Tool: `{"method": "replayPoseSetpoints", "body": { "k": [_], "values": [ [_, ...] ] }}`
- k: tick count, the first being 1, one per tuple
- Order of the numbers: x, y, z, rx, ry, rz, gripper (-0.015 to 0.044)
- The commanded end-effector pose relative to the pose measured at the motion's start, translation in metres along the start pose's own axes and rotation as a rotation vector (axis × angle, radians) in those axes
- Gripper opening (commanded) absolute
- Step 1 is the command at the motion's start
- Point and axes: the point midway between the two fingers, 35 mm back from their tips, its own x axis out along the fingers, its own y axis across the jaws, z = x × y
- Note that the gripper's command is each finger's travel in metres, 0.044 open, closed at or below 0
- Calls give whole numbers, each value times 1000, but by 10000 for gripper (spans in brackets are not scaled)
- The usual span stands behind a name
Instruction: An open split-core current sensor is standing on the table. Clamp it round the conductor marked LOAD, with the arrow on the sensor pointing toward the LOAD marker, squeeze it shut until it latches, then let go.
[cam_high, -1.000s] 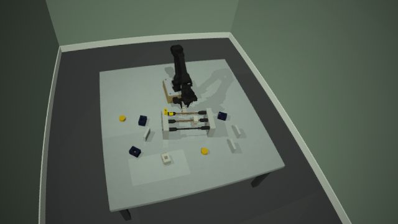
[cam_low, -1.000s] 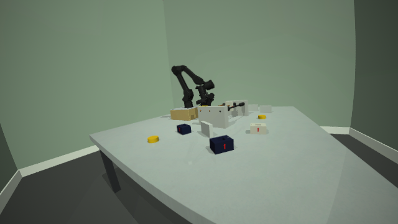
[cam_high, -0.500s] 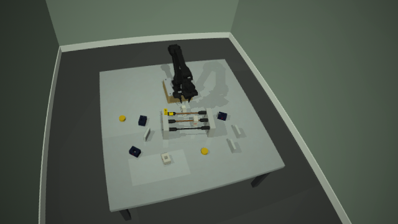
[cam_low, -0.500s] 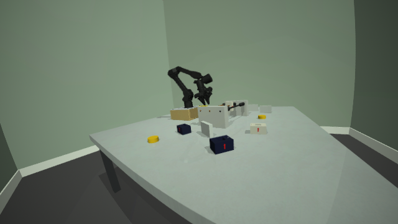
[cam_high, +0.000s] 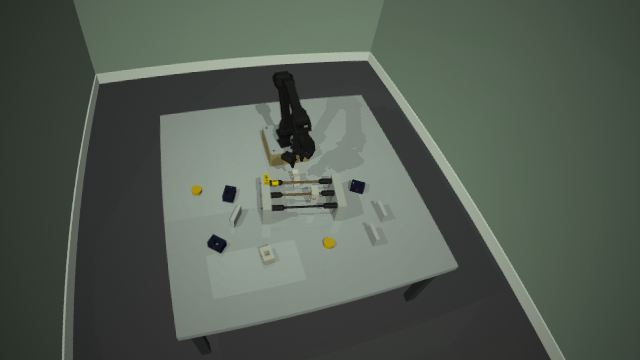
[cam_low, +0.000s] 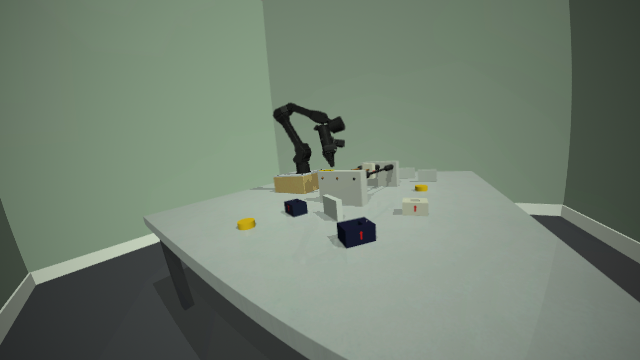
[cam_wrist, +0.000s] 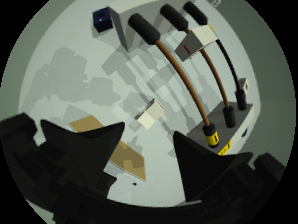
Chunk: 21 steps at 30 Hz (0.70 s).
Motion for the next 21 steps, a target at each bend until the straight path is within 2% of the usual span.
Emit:
{"method": "replayPoseSetpoints", "body": {
  "k": [1, 5, 21],
  "values": [
    [4, -9, 9, -802, 75, 138, 320],
    [5, -11, 10, -938, 75, 165, 320],
    [22, -10, 10, -938, 75, 165, 320]
  ]
}}
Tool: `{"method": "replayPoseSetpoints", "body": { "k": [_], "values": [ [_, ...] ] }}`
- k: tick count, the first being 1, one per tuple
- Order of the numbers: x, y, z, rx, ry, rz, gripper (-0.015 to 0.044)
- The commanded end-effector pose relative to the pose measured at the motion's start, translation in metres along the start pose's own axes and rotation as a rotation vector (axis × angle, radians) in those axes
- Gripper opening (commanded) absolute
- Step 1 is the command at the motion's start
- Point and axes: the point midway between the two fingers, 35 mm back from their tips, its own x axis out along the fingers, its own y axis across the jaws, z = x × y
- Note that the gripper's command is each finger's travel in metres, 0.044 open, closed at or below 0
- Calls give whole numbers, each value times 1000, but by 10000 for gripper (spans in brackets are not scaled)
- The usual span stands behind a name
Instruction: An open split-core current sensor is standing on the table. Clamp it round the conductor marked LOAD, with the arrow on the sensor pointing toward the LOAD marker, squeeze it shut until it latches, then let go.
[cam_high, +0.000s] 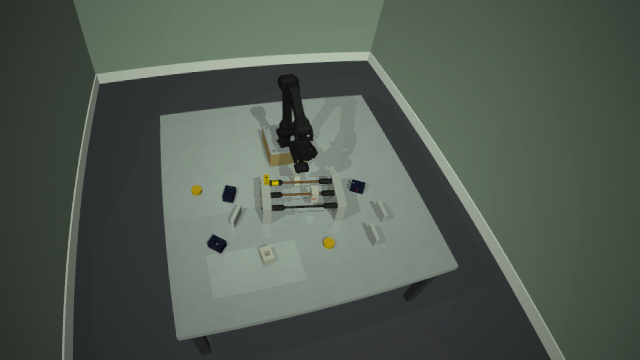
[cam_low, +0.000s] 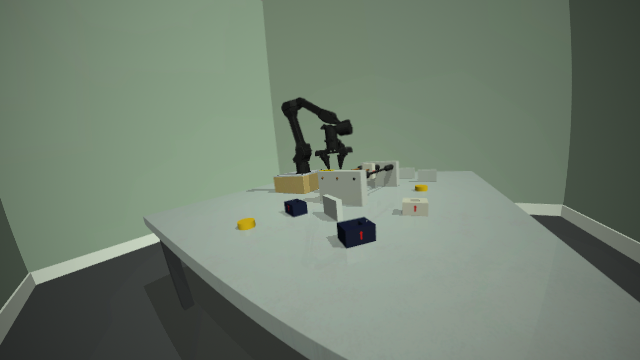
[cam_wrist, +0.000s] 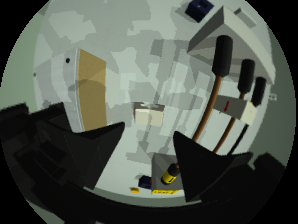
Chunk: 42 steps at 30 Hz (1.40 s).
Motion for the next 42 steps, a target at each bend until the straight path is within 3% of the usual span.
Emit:
{"method": "replayPoseSetpoints", "body": {
  "k": [1, 31, 42],
  "values": [
    [10, 0, 0, -50, -3, 19, 320],
    [51, 3, 0, -50, -3, 19, 320],
    [48, 1, 0, -46, -1, 8, 247]
  ]
}}
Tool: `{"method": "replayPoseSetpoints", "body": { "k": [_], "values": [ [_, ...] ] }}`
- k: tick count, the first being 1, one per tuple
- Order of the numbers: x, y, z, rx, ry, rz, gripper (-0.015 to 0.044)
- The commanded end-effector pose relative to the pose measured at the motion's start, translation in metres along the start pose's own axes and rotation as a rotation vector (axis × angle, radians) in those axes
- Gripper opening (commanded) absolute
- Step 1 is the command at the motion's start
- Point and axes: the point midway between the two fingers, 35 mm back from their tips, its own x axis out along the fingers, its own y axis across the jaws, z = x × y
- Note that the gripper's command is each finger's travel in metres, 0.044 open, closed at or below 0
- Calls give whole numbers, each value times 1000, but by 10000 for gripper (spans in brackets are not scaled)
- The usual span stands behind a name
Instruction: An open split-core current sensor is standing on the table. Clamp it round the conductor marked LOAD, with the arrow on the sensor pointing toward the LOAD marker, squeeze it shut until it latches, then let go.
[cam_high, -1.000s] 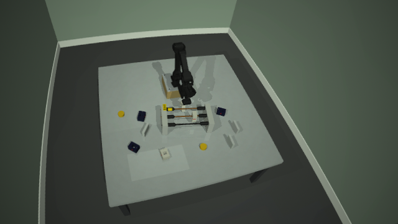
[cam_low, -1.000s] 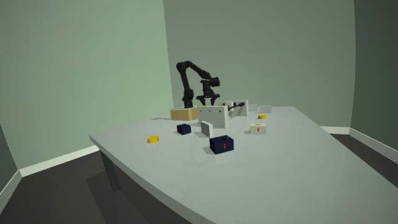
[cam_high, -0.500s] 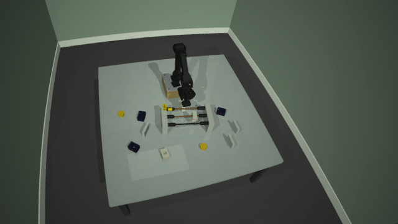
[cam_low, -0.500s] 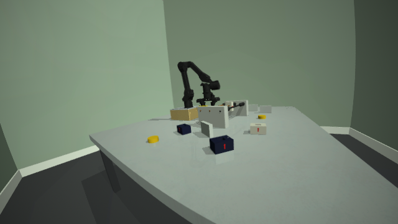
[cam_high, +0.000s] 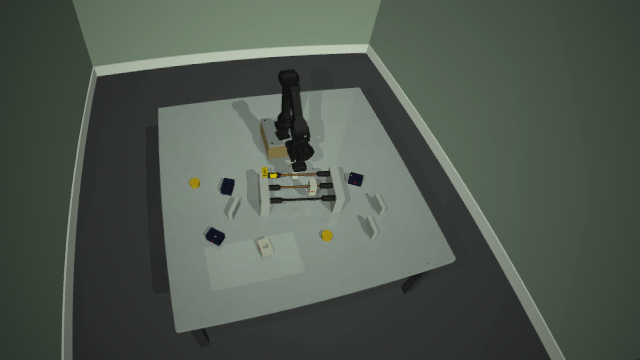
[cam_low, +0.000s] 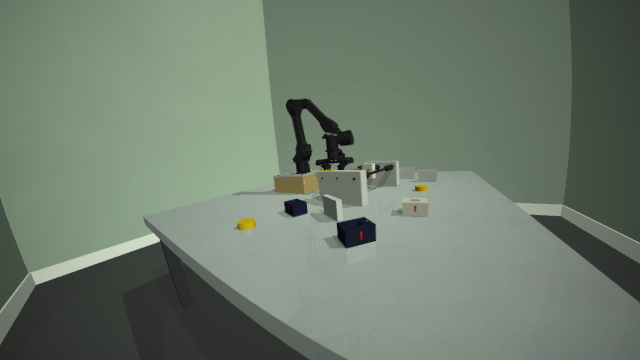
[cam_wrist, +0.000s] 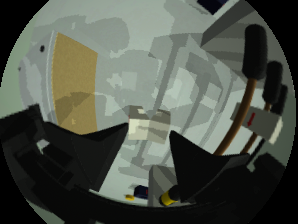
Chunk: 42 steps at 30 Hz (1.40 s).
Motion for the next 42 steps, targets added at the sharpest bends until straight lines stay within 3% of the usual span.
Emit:
{"method": "replayPoseSetpoints", "body": {
  "k": [1, 7, 15, 34, 42],
  "values": [
    [0, 0, 0, 0, 0, -2, 240],
    [0, 0, 0, 0, 0, -2, 200],
    [-27, -7, 1, -1, -1, -1, 0],
    [-118, -14, 1, -4, -2, 6, 0],
    [-124, -22, -4, 10, -2, 6, 0]
  ]
}}
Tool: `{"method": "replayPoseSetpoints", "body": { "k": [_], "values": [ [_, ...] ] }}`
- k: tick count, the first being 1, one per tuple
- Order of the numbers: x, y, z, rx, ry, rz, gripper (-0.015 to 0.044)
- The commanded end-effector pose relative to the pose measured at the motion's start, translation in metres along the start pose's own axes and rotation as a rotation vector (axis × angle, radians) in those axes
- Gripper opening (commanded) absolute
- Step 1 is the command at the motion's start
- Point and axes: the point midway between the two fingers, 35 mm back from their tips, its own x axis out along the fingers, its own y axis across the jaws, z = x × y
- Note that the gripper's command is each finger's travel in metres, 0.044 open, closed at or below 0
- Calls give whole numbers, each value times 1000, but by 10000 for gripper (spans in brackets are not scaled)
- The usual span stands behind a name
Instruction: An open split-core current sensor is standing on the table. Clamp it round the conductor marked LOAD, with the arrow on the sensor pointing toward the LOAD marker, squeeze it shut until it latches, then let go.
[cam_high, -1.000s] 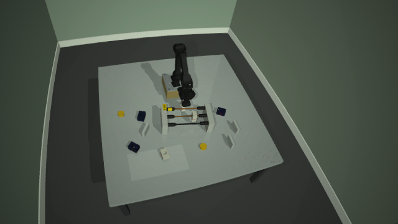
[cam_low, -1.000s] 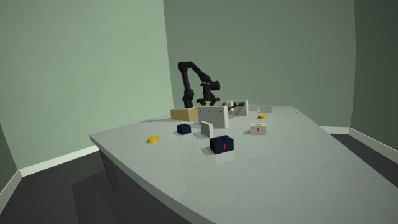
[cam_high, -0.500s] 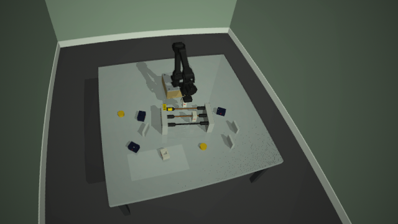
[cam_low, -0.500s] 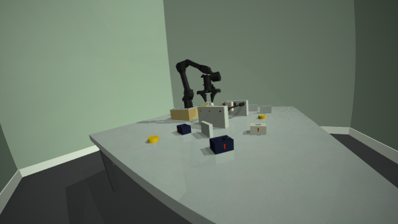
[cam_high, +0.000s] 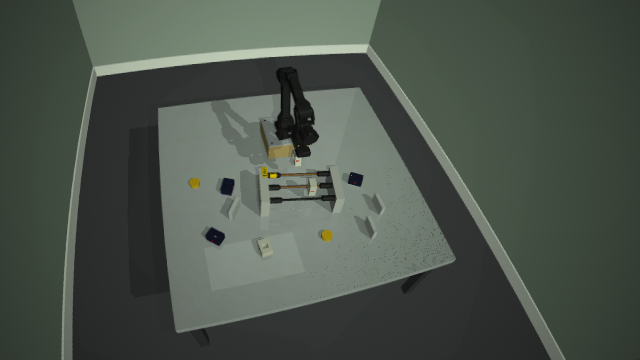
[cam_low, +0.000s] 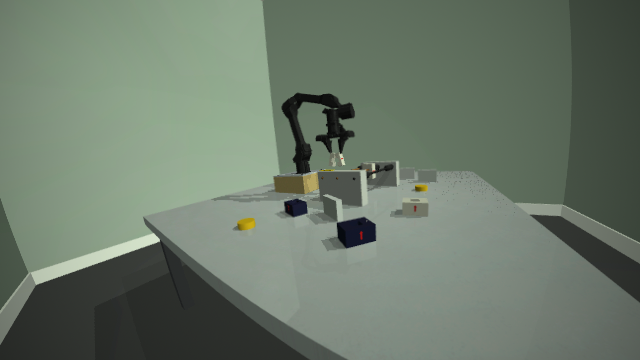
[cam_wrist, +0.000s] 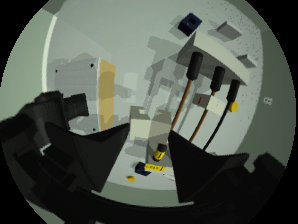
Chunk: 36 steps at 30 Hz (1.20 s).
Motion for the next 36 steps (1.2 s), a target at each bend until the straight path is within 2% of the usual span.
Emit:
{"method": "replayPoseSetpoints", "body": {
  "k": [1, 14, 36],
  "values": [
    [-2, -9, -5, 14, -2, 0, 0],
    [6, -57, -50, 124, 3, -5, 0],
    [37, -59, -51, 125, 3, -5, 0]
  ]
}}
